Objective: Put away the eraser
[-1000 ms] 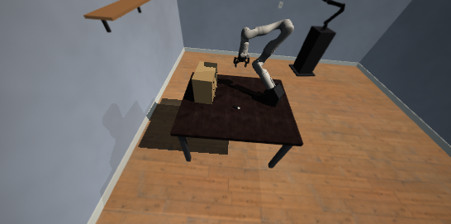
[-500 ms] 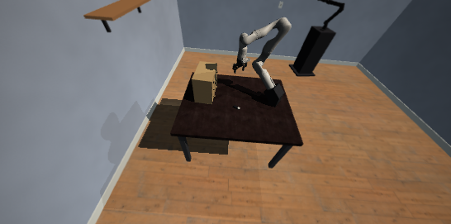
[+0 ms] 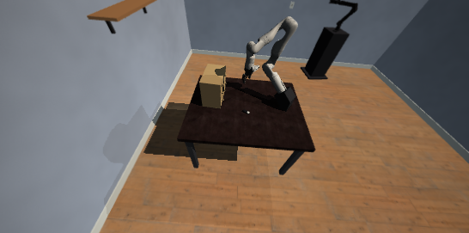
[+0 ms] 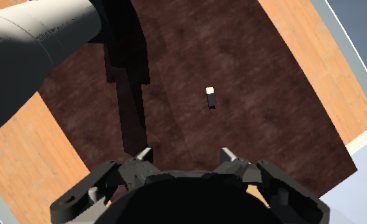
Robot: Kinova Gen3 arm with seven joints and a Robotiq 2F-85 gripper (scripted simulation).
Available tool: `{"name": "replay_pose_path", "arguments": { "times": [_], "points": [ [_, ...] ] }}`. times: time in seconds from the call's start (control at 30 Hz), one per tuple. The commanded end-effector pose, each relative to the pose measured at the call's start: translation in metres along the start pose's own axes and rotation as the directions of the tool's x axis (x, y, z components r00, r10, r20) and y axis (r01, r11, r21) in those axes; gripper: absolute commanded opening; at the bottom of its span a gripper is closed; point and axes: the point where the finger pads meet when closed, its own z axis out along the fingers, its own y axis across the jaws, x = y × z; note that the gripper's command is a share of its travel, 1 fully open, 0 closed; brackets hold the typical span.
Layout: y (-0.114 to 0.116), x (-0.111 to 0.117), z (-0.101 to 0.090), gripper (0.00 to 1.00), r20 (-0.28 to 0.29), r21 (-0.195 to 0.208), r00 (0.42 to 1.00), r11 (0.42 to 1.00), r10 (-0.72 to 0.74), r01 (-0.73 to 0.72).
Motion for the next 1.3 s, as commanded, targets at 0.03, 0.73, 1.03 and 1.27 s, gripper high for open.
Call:
{"name": "replay_pose_path", "arguments": {
  "times": [0.03, 0.73, 1.03, 1.27],
  "points": [
    [0.008, 0.001, 0.013, 1.0, -0.014, 0.011, 0.997, 0.997, -0.081, 0.082],
    [0.044, 0.011, 0.05, 1.0, -0.017, 0.005, 0.899, 0.899, -0.437, 0.437],
    [0.049, 0.012, 0.055, 1.0, -0.017, 0.004, 0.876, 0.876, -0.482, 0.482],
    [0.051, 0.013, 0.056, 1.0, -0.017, 0.004, 0.869, 0.869, -0.495, 0.495]
  ]
}}
